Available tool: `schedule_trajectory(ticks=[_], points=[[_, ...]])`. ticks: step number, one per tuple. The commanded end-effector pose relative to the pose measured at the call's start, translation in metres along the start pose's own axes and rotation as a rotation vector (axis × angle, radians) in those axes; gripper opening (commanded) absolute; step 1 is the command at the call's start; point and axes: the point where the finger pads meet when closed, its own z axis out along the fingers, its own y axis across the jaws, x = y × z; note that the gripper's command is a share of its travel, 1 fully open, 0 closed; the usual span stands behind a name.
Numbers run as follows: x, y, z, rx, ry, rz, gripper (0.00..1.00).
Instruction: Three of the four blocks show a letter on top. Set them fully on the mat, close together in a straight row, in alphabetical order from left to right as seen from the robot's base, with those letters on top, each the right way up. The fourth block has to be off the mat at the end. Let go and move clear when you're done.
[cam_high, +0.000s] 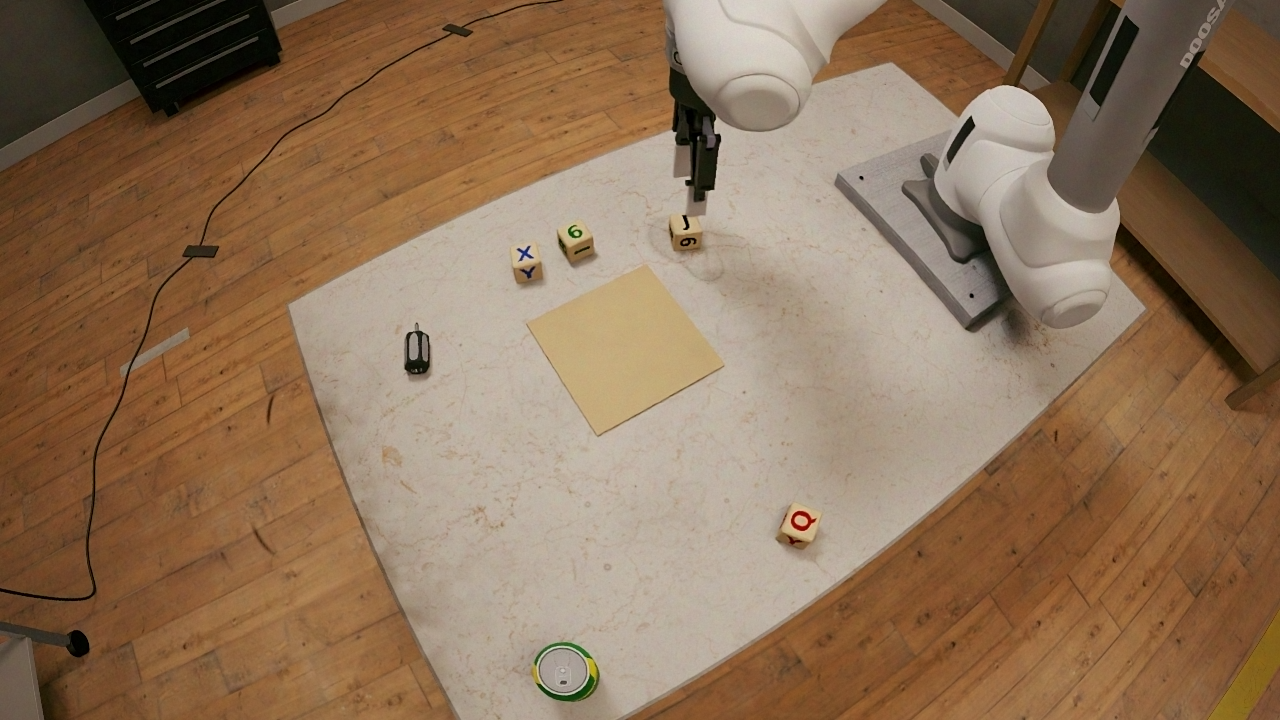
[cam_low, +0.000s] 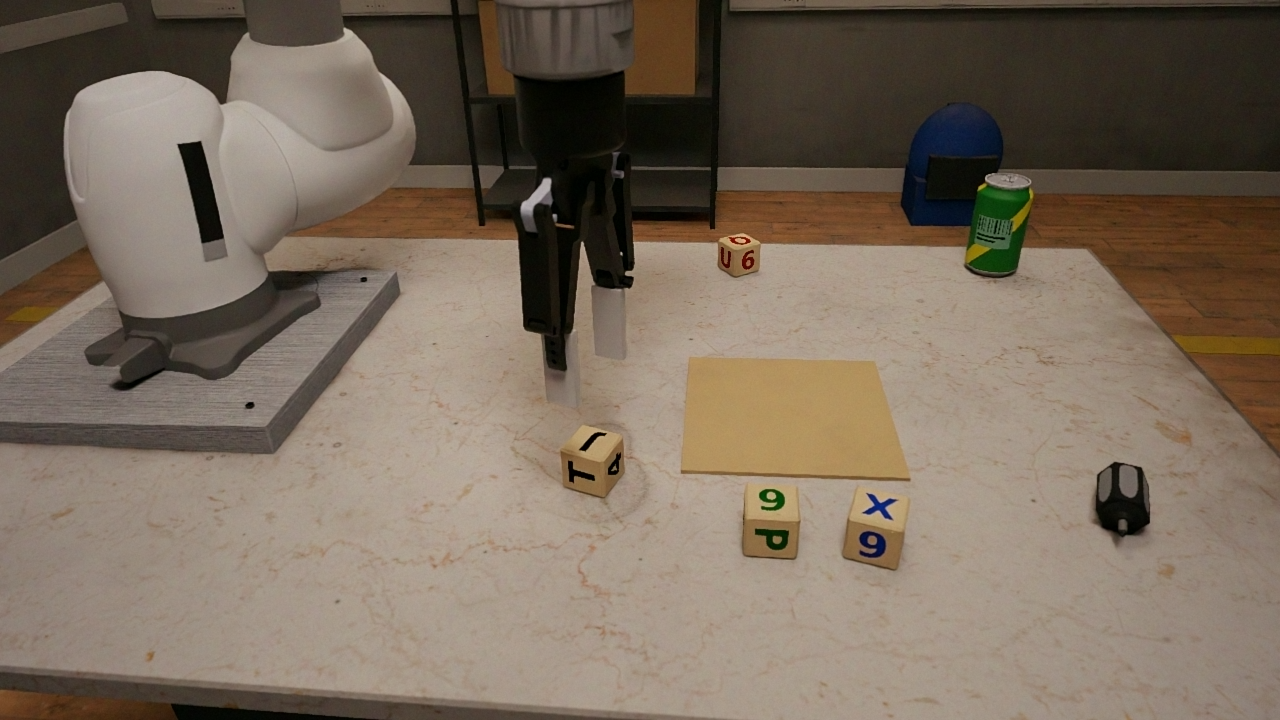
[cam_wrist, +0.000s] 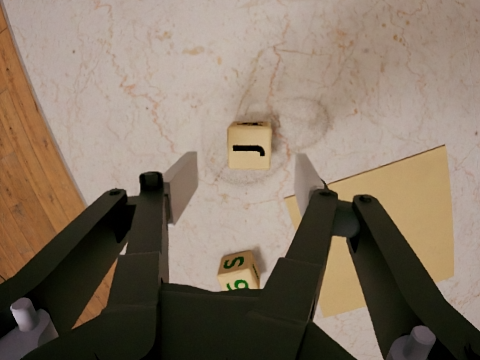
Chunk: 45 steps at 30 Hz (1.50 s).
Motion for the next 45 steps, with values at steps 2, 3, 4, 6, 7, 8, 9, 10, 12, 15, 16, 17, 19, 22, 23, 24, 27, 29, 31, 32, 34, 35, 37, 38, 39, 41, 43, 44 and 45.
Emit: schedule_trajectory(ticks=[2,3,4,6,7,8,9,10,12,15,16,17,19,22,23,24,27,29,31,32,34,35,37,38,39,41,43,44,45], points=[[0.000,0.000,-0.001,0.000,-0.001,0.000,0.53],[0.000,0.000,-0.001,0.000,-0.001,0.000,0.53],[0.000,0.000,-0.001,0.000,-0.001,0.000,0.53],[0.000,0.000,-0.001,0.000,-0.001,0.000,0.53],[0.000,0.000,-0.001,0.000,-0.001,0.000,0.53],[0.000,0.000,-0.001,0.000,-0.001,0.000,0.53],[0.000,0.000,-0.001,0.000,-0.001,0.000,0.53],[0.000,0.000,-0.001,0.000,-0.001,0.000,0.53],[0.000,0.000,-0.001,0.000,-0.001,0.000,0.53],[0.000,0.000,-0.001,0.000,-0.001,0.000,0.53],[0.000,0.000,-0.001,0.000,-0.001,0.000,0.53],[0.000,0.000,-0.001,0.000,-0.001,0.000,0.53],[0.000,0.000,-0.001,0.000,-0.001,0.000,0.53],[0.000,0.000,-0.001,0.000,-0.001,0.000,0.53],[0.000,0.000,-0.001,0.000,-0.001,0.000,0.53],[0.000,0.000,0.000,0.000,-0.001,0.000,0.53],[0.000,0.000,0.000,0.000,-0.001,-0.001,0.53],[0.000,0.000,0.000,0.000,-0.001,-0.002,0.53],[0.000,0.000,0.001,0.000,-0.001,-0.004,0.53],[0.000,0.000,0.001,-0.001,-0.001,-0.005,0.53],[0.000,0.000,0.002,-0.001,-0.001,-0.008,0.53],[0.000,0.000,0.003,-0.001,-0.001,-0.010,0.53],[0.000,0.000,0.005,-0.001,-0.001,-0.013,0.53],[0.000,0.000,0.006,-0.001,-0.001,-0.013,0.53],[0.000,0.000,0.006,-0.001,-0.001,-0.013,0.53],[0.000,0.000,0.007,-0.001,-0.001,-0.013,0.53],[0.000,0.000,0.010,-0.001,-0.001,-0.013,0.53],[0.000,0.000,0.011,-0.001,-0.001,-0.013,0.53],[0.000,0.000,0.012,-0.001,-0.001,-0.013,0.53]])
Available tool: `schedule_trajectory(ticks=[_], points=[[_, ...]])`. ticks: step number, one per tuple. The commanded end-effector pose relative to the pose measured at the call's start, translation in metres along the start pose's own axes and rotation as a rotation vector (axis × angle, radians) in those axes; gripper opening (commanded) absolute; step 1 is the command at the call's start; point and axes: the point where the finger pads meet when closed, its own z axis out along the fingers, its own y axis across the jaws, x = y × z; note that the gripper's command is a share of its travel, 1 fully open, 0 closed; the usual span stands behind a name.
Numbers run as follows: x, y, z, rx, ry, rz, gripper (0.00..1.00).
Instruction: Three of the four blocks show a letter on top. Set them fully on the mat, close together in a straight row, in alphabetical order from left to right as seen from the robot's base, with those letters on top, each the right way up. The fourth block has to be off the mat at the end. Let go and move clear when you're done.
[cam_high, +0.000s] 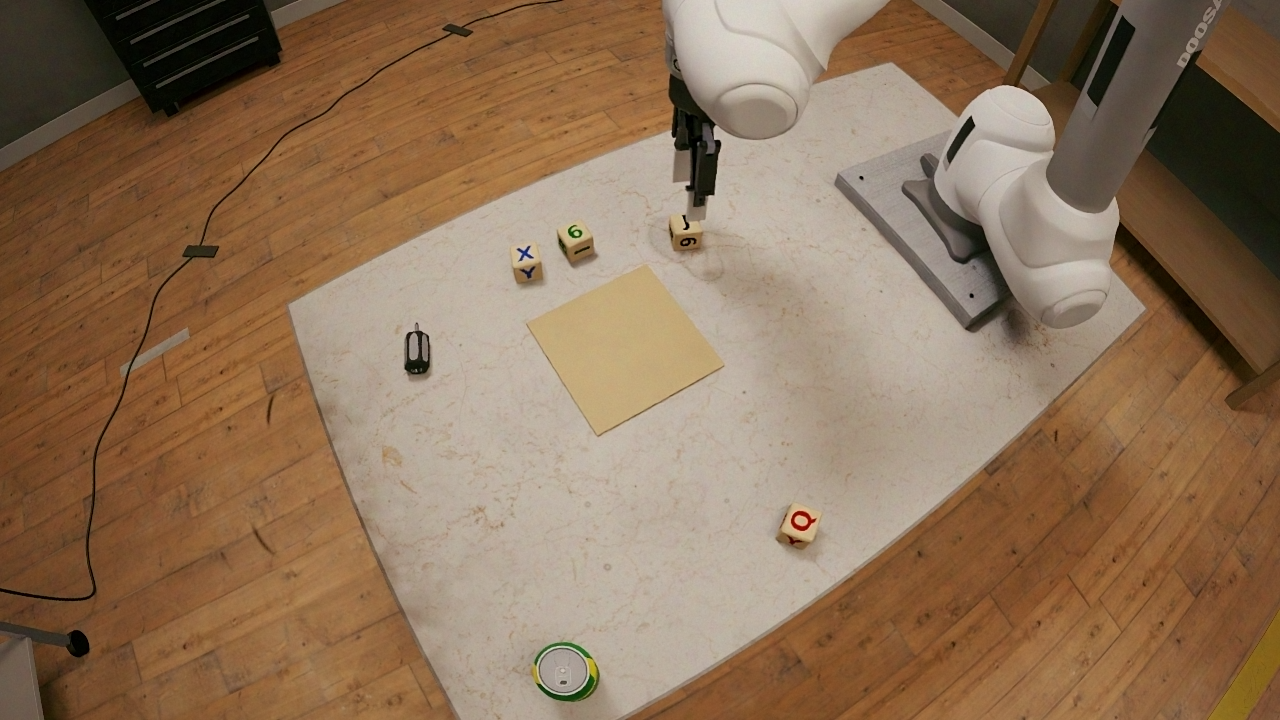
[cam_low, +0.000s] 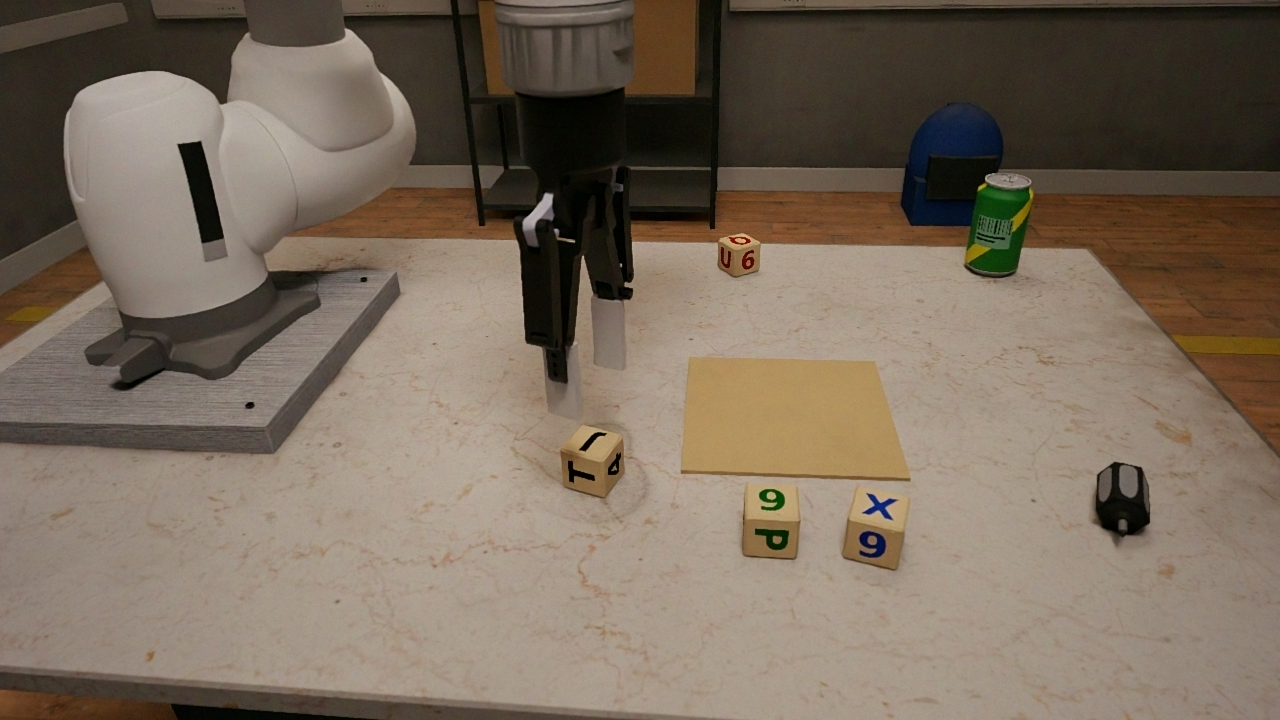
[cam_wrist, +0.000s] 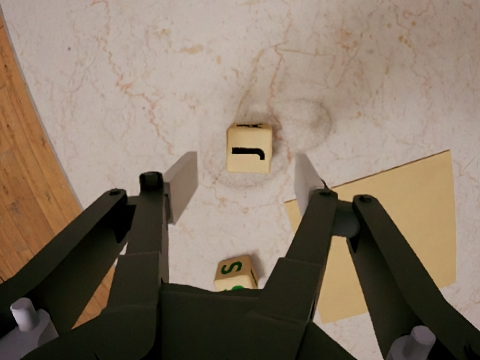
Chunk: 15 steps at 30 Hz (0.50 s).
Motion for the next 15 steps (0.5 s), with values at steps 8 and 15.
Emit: schedule_trajectory(ticks=[8,15], points=[[0.000,0.000,0.015,0.000,-0.001,0.000,0.53],[0.000,0.000,0.023,0.000,-0.001,0.000,0.53]])
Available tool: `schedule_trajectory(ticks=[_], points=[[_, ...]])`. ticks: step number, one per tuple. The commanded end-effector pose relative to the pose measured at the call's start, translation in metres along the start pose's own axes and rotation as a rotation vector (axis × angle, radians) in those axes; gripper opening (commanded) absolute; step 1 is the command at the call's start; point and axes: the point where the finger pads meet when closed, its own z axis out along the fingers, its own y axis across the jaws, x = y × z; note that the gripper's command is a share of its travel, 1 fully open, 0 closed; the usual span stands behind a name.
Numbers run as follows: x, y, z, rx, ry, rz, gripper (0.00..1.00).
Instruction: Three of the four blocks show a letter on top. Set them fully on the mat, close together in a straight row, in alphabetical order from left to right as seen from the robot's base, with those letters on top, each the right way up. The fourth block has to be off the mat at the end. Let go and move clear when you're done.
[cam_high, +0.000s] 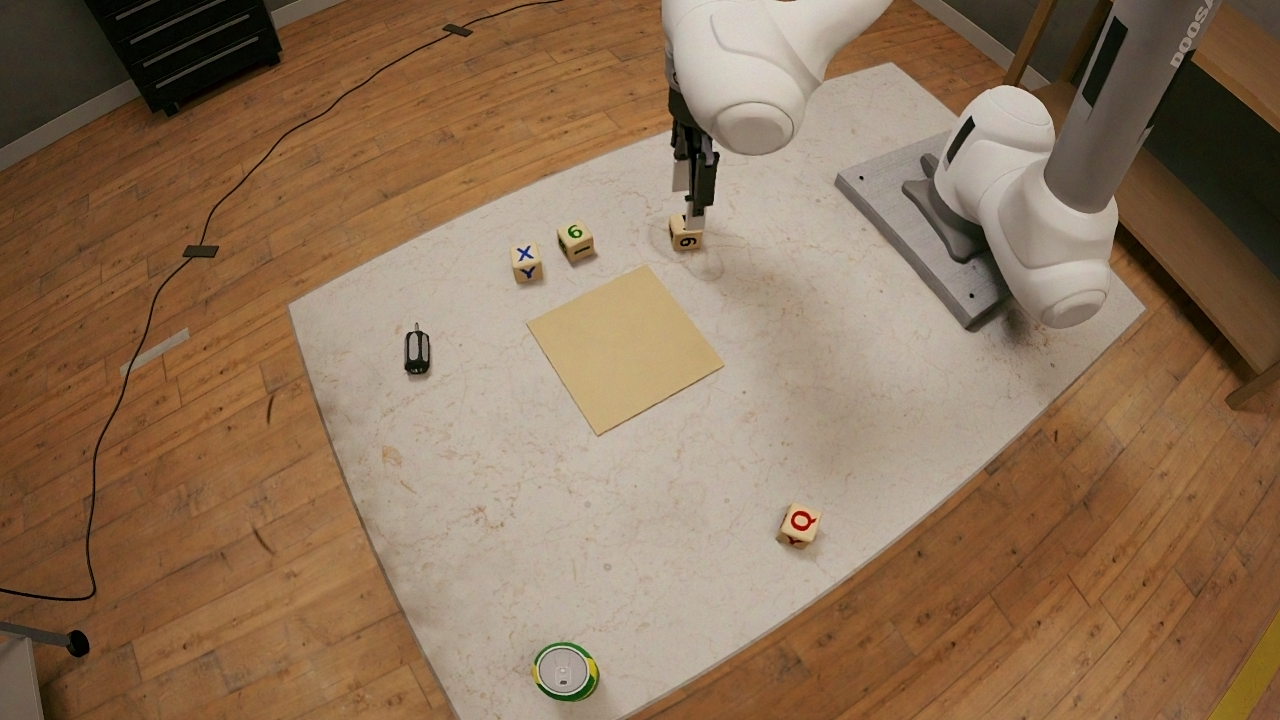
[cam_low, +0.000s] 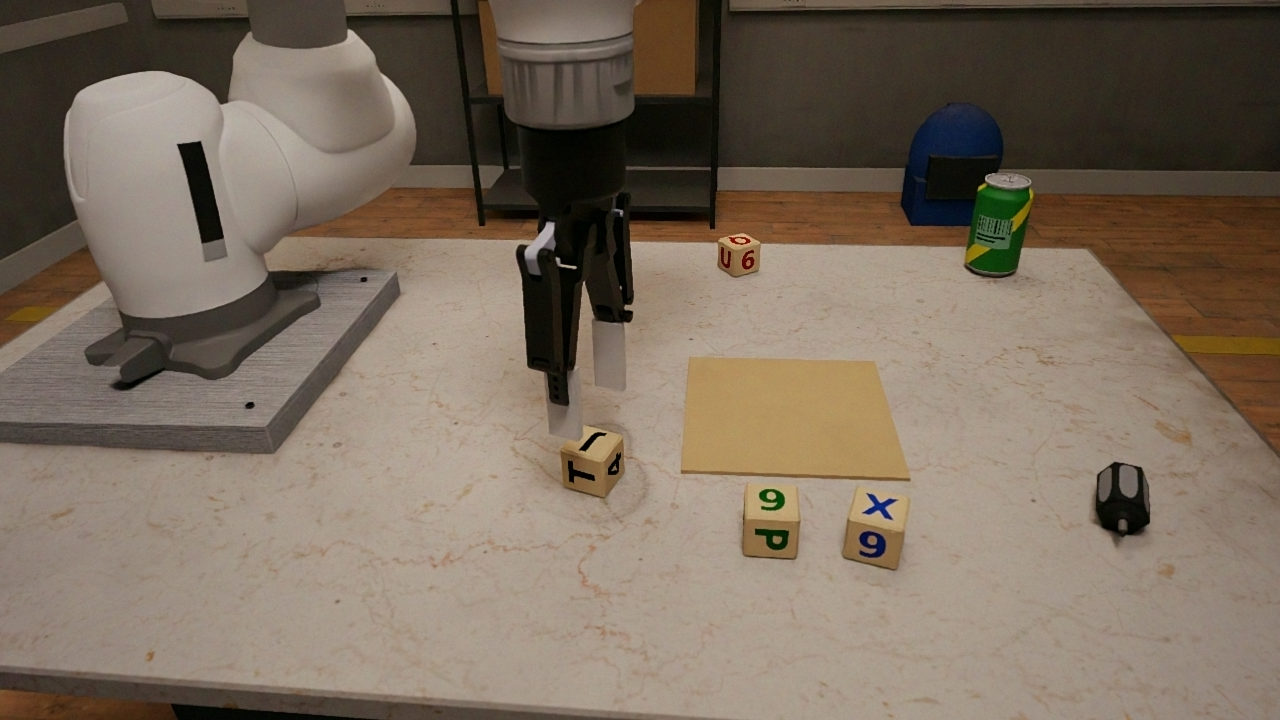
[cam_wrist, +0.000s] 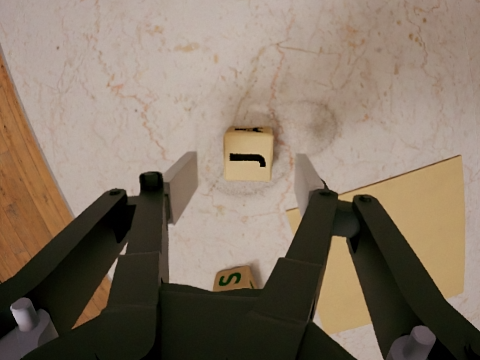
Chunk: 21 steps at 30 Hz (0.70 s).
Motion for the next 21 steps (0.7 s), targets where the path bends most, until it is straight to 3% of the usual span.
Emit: schedule_trajectory(ticks=[1,21], points=[[0.000,0.000,0.004,0.000,-0.001,0.000,0.53],[0.000,0.000,0.019,0.000,-0.001,0.000,0.53]])
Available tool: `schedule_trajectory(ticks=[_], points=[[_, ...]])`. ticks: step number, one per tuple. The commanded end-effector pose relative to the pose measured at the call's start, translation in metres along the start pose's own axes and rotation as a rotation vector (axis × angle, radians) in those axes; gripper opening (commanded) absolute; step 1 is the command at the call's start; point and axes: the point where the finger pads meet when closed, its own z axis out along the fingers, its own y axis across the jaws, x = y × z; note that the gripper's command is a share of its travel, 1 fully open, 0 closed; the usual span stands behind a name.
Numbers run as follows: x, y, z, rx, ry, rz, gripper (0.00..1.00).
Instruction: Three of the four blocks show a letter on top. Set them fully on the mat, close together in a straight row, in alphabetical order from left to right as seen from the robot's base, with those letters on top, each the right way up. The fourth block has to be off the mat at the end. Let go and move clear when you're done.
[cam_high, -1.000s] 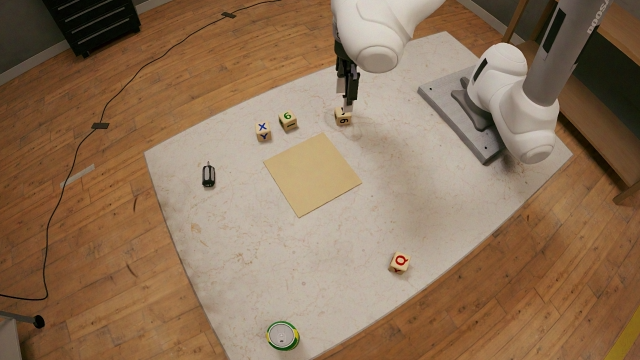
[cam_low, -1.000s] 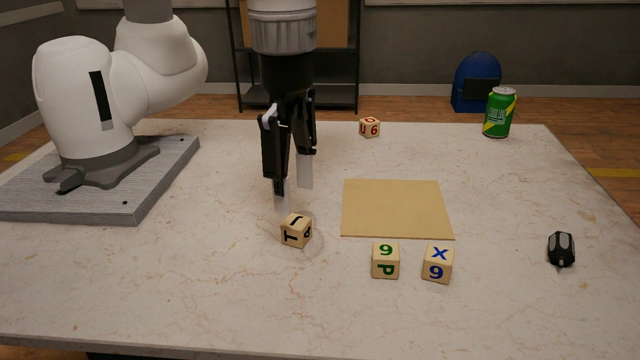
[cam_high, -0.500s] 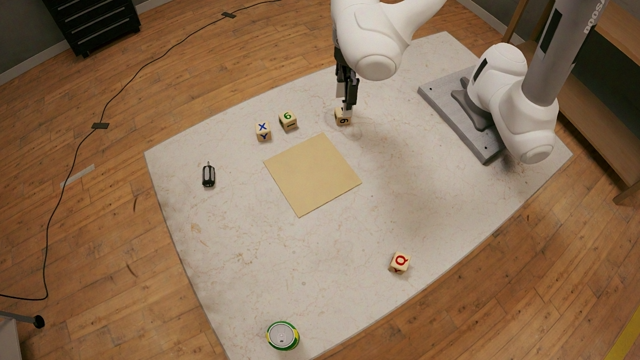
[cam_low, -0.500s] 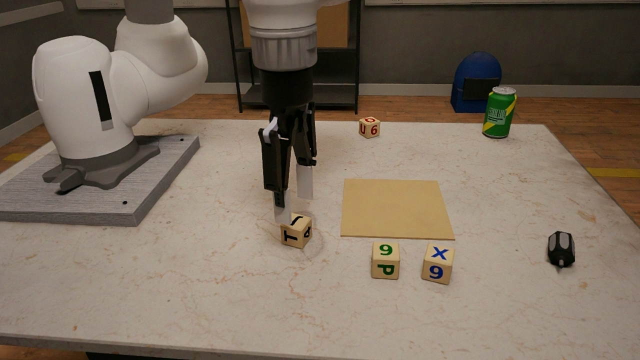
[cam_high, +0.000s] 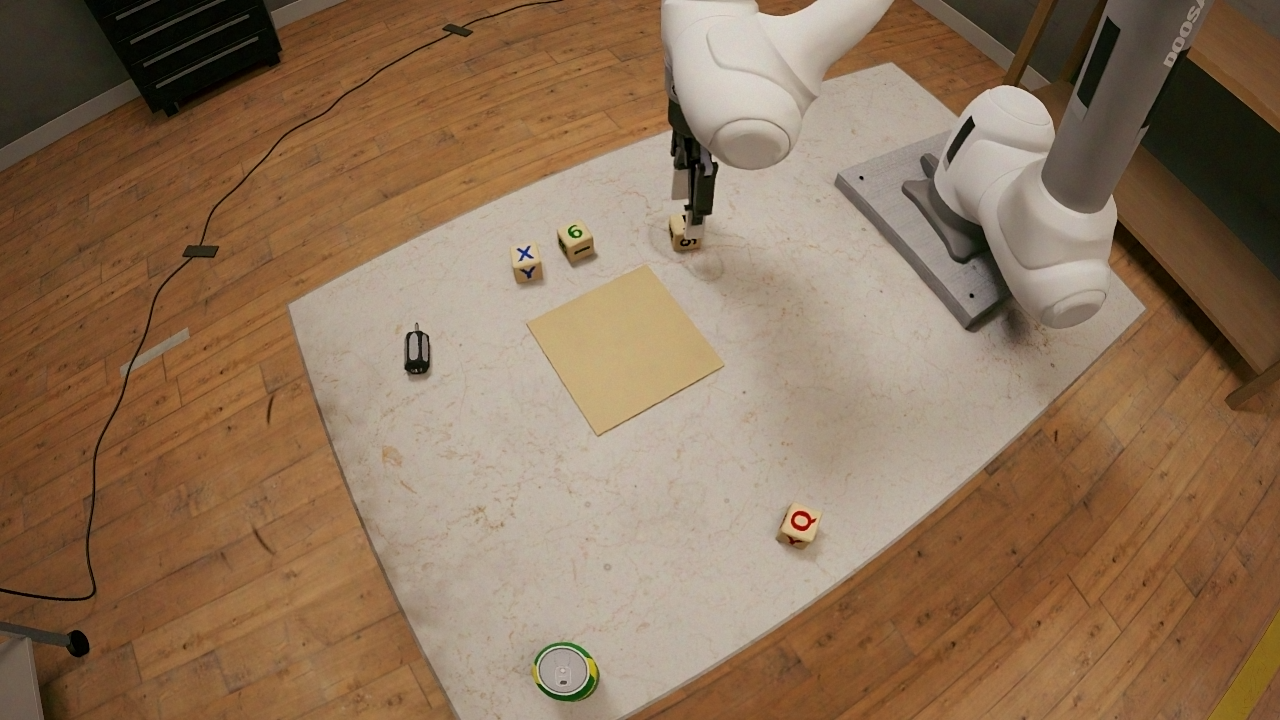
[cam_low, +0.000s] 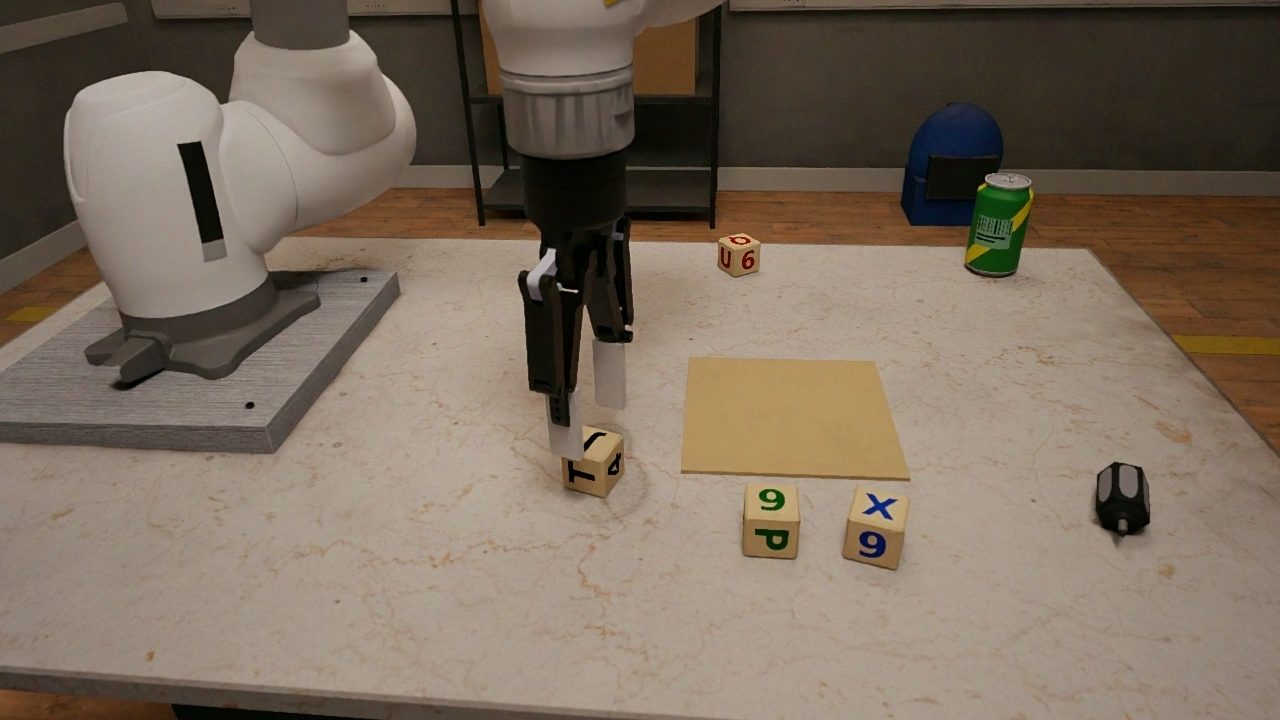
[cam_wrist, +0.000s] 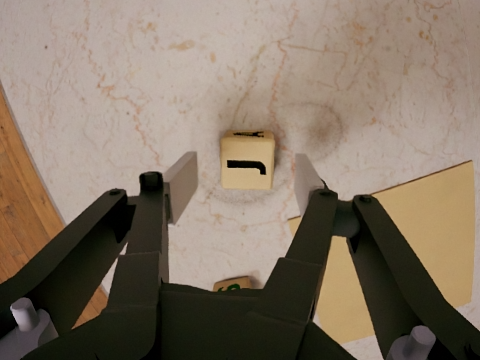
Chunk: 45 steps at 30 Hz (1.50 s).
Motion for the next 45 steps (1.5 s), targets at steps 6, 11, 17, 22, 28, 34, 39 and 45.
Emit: schedule_trajectory(ticks=[6,11,17,22,28,34,39,45], points=[[0.000,0.000,0.000,0.000,-0.001,0.000,0.53],[0.000,0.000,0.000,0.000,-0.001,0.000,0.53],[0.000,0.000,0.002,0.000,-0.001,0.000,0.53],[0.000,0.000,0.011,0.000,-0.001,0.000,0.53],[0.000,0.000,0.023,0.000,-0.001,0.000,0.53],[0.000,0.000,0.040,0.000,-0.001,0.000,0.53],[0.000,0.000,0.049,0.000,-0.001,0.000,0.53],[0.000,0.000,0.050,0.000,-0.001,0.000,0.53]])
